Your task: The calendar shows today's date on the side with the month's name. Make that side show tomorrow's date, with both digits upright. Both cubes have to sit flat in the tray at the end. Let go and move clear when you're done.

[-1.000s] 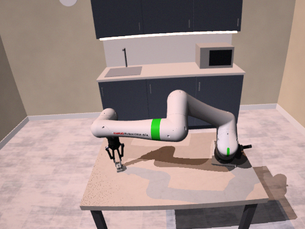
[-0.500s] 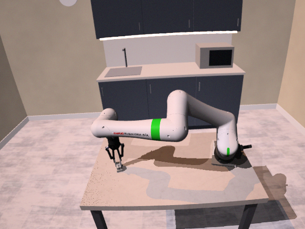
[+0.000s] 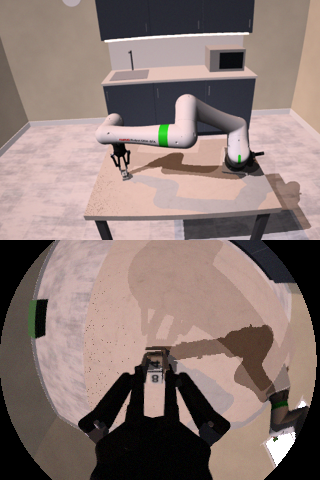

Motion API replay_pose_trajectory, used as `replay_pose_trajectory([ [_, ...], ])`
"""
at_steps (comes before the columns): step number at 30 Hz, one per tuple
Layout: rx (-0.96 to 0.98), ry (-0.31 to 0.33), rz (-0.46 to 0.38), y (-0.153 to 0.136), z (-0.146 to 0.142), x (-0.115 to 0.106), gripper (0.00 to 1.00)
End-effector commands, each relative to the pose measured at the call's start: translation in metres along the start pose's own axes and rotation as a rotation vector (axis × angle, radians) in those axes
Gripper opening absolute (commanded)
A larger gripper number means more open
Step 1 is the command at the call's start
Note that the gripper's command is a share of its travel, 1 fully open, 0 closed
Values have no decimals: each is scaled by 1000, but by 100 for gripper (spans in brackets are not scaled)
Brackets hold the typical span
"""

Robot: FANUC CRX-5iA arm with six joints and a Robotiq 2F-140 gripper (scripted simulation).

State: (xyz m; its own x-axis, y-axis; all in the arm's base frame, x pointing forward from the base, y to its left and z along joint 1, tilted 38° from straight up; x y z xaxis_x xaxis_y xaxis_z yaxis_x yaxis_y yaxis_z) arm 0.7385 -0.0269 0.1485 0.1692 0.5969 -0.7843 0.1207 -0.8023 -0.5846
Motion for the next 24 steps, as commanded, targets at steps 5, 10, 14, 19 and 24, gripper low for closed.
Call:
replay_pose_trajectory([
  [5,0,0,0,0,0,-8,24],
  [10,0,0,0,0,0,-26,24],
  [14,0,0,0,0,0,-57,24],
  [19,0,0,0,0,0,-88,24],
  [24,0,0,0,0,0,-100,24],
])
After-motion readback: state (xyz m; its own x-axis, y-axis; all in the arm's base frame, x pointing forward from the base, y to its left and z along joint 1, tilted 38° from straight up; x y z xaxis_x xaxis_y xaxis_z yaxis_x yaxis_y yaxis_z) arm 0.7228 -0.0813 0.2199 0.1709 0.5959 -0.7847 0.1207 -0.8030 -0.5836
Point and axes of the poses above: the point where the finger pads meet when closed, its own x axis out along the fingers, its own z axis across the jaws, y = z × x, the point moved 2 cm from there along -x, back along the fingers, and after that the axes turned 14 degrees about x, right-handed, at the moved point
